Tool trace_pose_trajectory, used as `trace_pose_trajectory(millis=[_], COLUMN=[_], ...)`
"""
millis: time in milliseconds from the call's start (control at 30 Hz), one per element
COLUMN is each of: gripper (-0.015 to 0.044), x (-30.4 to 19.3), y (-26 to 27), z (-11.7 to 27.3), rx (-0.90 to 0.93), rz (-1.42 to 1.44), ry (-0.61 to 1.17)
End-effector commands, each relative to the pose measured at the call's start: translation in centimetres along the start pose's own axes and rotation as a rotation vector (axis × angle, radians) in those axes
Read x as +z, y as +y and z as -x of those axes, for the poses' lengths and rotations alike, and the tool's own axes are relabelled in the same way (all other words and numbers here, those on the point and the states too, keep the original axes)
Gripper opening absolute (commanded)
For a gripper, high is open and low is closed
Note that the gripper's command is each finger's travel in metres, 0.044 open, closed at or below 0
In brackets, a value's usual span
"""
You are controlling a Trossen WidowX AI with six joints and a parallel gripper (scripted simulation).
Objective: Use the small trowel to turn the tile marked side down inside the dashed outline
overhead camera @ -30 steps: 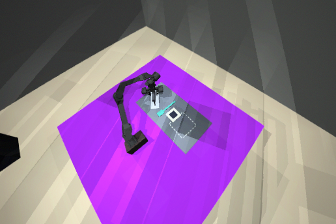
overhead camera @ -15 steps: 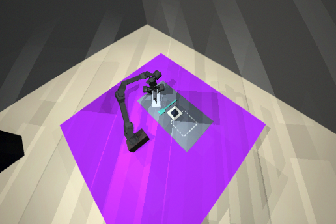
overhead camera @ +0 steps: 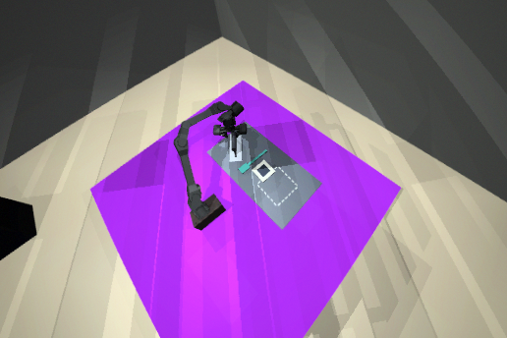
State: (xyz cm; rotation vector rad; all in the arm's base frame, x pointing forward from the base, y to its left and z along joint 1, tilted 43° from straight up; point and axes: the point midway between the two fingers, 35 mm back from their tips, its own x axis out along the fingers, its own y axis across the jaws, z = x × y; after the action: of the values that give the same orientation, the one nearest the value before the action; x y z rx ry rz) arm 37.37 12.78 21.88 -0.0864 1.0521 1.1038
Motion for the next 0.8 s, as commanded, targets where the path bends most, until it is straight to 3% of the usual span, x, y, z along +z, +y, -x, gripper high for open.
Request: trace_pose_trajectory(millis=[0, 767], gripper=[0.0270, 0.0270], x=[0.02, -0.11], y=[0.06, -0.06], z=[-0.01, 0.03], rx=[0.005, 0.004], rz=[-0.107, -0.908], ry=[-0.001, 0.001])
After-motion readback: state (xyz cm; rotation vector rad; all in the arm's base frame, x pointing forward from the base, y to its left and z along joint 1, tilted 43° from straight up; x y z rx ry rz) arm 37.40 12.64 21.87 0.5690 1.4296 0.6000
